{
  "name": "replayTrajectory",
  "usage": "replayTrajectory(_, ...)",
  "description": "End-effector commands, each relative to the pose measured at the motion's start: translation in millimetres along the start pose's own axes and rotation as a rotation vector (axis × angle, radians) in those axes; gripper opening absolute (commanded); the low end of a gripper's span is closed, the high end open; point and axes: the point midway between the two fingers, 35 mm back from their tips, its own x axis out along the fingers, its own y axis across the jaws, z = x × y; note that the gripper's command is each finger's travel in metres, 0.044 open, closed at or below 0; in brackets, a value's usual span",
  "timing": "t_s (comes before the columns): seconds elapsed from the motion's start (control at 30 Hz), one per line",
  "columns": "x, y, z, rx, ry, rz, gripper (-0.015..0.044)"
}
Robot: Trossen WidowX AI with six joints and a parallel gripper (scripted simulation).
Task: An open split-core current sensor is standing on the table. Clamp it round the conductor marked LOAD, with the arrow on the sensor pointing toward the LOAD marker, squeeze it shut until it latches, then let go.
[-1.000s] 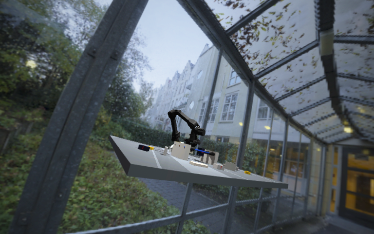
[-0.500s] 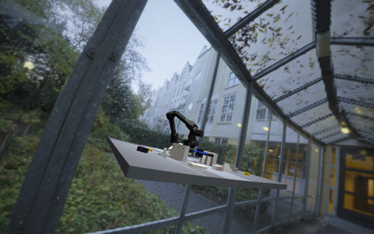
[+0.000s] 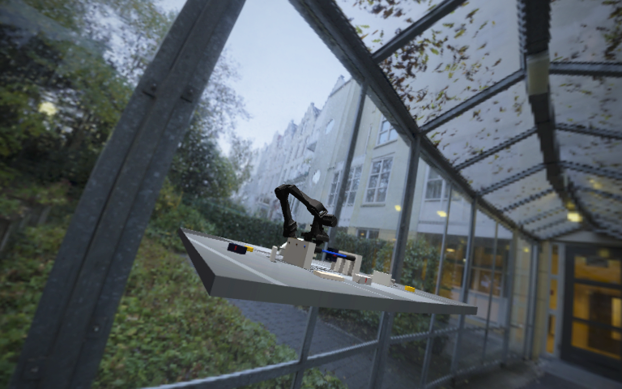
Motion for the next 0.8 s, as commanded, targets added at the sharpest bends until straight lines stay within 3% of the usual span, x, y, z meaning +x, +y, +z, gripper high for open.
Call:
replayTrajectory(0.0,1.3,0.3,-0.7,-0.005,0.003,0.000,0.0000)
replayTrajectory(0.1,4.6,0.1,-0.5,-0.004,0.002,0.000,0.0000)
replayTrajectory(0.43,0.7,0.3,0.0,-0.005,0.000,0.000,0.0263)
replayTrajectory(0.77,0.7,0.3,0.0,-0.005,0.000,0.000,0.0263)
